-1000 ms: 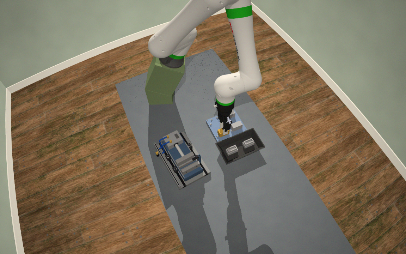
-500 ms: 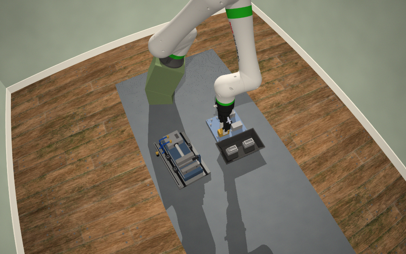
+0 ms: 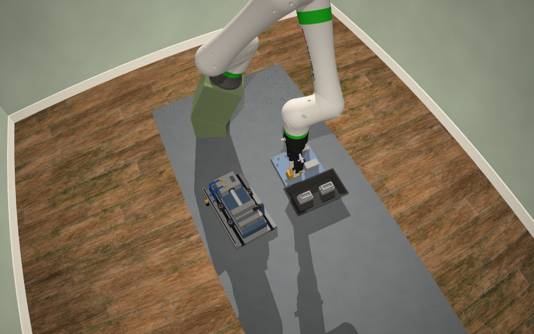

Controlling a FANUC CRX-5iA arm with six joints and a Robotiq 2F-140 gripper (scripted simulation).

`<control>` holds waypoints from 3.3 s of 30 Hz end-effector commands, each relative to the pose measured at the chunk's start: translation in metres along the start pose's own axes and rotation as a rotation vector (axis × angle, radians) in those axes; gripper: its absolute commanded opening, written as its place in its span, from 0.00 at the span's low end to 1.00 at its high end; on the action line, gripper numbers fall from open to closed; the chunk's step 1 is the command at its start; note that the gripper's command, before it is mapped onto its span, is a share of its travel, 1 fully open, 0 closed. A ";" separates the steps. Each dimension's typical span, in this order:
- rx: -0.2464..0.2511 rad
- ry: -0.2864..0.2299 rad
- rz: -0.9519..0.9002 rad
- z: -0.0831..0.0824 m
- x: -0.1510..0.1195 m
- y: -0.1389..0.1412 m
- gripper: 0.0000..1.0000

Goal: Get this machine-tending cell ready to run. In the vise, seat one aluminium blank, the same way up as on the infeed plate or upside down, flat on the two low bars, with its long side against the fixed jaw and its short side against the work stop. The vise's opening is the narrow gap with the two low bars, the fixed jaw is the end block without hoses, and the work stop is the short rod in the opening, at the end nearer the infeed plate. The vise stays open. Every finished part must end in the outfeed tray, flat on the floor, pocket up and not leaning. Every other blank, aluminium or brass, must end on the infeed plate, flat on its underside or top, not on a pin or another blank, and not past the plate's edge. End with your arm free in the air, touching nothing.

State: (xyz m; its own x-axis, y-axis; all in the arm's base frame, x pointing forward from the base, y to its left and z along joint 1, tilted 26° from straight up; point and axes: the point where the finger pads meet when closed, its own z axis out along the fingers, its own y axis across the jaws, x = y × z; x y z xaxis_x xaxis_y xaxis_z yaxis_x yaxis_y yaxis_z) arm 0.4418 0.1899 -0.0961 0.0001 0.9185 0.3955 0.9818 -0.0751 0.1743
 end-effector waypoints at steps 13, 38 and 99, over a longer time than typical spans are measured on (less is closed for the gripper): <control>0.000 0.000 0.000 0.000 0.000 0.000 0.40; 0.000 0.000 0.000 0.000 0.000 0.000 0.40; 0.000 0.000 0.000 -0.150 0.000 0.000 0.00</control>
State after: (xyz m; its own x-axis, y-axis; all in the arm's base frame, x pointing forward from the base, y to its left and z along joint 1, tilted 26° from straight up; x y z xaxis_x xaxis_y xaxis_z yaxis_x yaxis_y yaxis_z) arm 0.4133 0.1318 0.0388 0.0001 0.9185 0.3954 0.9818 -0.0751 0.1743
